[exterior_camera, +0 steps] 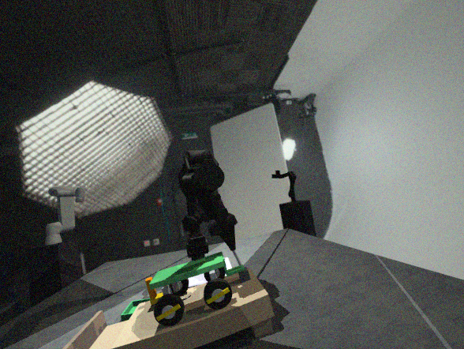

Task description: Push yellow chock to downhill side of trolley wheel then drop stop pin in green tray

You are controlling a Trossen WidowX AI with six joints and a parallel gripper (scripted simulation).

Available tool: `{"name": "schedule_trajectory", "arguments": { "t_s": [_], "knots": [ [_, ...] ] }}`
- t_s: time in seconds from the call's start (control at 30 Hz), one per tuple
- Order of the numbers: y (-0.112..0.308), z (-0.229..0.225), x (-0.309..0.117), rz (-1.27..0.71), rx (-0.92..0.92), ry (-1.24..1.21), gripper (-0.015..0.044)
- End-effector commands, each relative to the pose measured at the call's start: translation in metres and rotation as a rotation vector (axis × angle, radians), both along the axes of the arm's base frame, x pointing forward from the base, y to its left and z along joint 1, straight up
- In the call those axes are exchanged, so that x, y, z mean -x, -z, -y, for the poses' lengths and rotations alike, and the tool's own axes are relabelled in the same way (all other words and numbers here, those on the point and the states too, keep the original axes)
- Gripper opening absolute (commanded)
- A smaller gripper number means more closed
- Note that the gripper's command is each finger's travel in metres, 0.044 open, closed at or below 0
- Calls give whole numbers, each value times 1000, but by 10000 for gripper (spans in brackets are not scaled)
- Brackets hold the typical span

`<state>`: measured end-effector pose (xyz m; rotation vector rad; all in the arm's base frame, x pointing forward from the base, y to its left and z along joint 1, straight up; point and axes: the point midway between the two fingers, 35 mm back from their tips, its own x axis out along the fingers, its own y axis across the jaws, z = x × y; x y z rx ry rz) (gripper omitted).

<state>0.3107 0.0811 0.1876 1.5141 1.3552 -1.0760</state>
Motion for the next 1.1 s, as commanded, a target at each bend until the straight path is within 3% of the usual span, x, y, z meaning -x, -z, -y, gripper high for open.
{"name": "schedule_trajectory", "arguments": {
  "t_s": [0.0, 0.73, 1.07],
  "knots": [
    [-4, -1, 0, 1, -4, -4, 0],
    [-12, -31, -3, 1, -7, -4, 0],
    [-8, -34, 27, -2, -8, -4, 0]
  ]
}}
